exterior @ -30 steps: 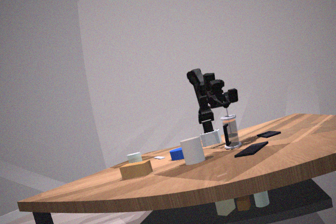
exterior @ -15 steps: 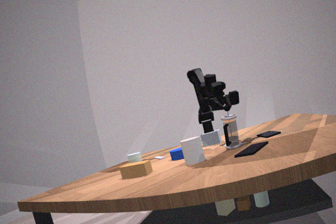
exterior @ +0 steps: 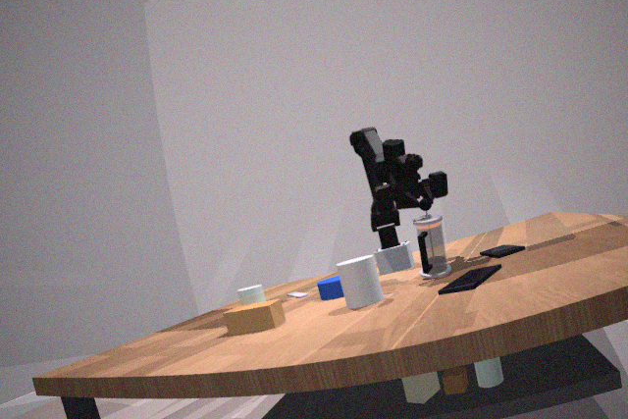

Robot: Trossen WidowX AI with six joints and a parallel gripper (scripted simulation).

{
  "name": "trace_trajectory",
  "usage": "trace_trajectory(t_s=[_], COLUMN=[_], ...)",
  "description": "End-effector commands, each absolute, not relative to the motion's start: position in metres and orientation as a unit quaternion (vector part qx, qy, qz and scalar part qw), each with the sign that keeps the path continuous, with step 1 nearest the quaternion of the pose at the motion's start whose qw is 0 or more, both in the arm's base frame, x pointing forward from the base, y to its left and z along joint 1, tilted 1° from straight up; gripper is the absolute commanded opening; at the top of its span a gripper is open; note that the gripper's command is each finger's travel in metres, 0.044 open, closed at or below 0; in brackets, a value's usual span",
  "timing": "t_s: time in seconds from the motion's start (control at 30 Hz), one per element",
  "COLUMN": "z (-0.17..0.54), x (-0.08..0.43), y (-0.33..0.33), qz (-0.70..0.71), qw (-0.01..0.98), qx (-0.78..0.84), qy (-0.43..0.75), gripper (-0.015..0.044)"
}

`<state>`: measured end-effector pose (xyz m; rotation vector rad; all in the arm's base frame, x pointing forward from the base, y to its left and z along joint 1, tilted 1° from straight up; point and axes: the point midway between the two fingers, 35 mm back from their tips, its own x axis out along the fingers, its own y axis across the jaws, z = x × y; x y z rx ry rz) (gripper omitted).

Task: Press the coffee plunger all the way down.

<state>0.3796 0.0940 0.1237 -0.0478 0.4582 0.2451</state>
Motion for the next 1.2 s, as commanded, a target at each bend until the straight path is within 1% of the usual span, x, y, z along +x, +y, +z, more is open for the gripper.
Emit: trace_trajectory(t_s=[0.0, 1.03, 1.17], z=[0.1167, 0.1217, 0.1217], x=[0.3793, 0.3832, 0.3832], y=[0.094, 0.095, 0.095], qz=[0.119, 0.121, 0.121], qw=[0.963, 0.965, 0.965], qx=[-0.021, -0.024, -0.024], qy=[0.239, 0.232, 0.232], gripper=[0.0118, 0.0118, 0.0223])
